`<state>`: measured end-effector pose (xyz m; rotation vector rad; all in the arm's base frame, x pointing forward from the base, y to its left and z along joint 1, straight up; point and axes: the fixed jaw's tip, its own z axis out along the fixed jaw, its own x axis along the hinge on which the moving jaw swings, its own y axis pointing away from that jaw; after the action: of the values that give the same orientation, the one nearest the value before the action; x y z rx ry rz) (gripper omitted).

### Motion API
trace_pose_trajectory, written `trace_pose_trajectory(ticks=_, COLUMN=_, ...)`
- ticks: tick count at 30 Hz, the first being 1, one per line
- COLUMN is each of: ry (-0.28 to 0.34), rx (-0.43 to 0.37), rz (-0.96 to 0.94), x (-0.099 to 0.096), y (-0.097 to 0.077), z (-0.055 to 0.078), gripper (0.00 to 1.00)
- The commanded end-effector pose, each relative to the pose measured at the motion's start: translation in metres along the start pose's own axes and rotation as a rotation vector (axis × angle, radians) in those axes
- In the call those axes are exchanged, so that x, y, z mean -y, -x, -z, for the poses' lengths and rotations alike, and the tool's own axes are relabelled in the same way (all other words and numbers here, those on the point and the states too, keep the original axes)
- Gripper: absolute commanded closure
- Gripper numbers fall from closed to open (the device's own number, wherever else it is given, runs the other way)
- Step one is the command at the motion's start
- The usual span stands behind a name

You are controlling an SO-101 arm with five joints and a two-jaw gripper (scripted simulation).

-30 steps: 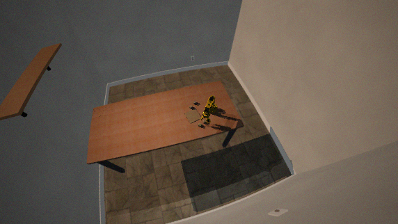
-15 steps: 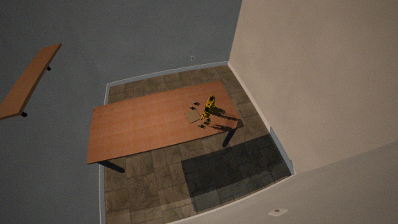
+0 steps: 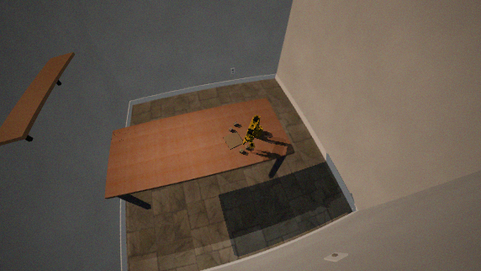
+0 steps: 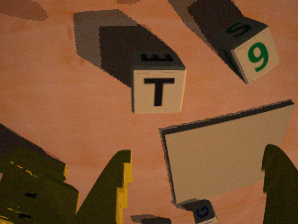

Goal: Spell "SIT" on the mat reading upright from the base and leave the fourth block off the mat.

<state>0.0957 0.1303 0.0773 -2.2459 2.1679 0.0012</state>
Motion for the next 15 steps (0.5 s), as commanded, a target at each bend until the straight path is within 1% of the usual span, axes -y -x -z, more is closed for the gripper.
trace_pose_trajectory(ticks=1, ry=-0.065, rx=0.079, rz=0.000, x=0.004, y=0.006, z=0.015, gripper=0.64)
trace_pose_trajectory(ticks=4, ry=-0.110, rx=0.133, rz=0.000, x=0.005, y=0.007, z=0.024, gripper=0.64)
trace_pose_trajectory(ticks=8, ry=-0.186, rx=0.224, rz=-0.001, x=0.006, y=0.008, z=0.041, gripper=0.65)
trace_pose_trajectory(ticks=10, ry=-0.186, rx=0.224, rz=-0.001, x=0.006, y=0.008, z=0.041, gripper=0.65)
trace_pose_trajectory(ticks=15, ry=-0.280, rx=0.335, rz=-0.001, x=0.005, y=0.007, z=0.061, gripper=0.65)
